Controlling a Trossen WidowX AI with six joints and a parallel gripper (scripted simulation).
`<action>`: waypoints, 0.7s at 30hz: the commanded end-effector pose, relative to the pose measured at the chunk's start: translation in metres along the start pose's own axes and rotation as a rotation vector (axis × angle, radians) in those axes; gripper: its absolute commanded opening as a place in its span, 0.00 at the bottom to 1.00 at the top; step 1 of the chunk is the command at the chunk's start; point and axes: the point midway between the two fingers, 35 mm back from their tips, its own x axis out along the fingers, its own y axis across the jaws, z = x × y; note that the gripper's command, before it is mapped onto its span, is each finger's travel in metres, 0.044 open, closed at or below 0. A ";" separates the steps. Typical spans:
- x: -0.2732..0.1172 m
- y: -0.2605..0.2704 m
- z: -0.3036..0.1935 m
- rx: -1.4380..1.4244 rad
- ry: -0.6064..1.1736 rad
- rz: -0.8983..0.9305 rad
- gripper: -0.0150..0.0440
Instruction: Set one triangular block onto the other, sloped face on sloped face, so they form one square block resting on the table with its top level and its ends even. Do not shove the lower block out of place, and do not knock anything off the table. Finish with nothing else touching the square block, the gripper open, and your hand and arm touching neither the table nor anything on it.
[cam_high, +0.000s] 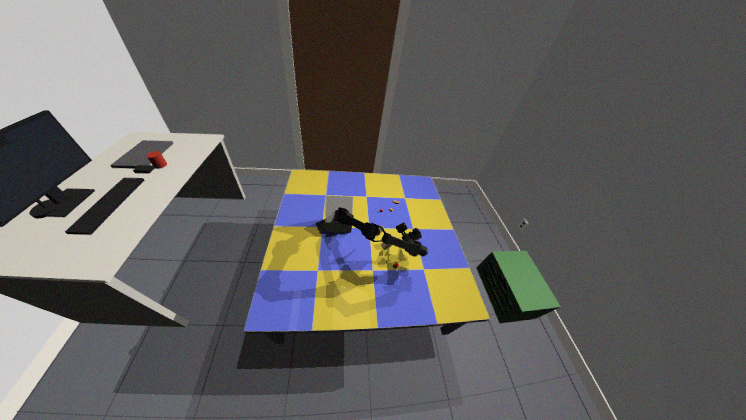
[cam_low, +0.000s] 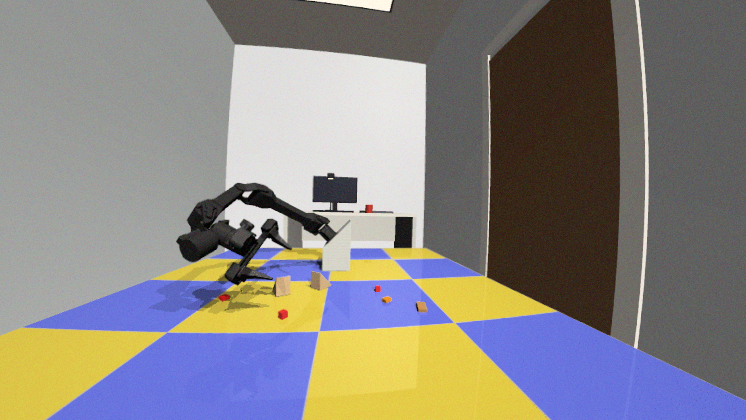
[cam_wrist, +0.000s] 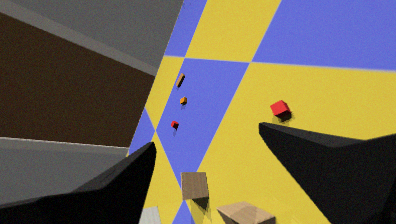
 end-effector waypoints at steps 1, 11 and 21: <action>0.044 0.026 -0.043 0.198 0.631 -0.285 1.00; 0.030 0.036 -0.037 0.142 0.979 -0.940 1.00; 0.030 0.036 -0.037 0.142 0.979 -0.940 1.00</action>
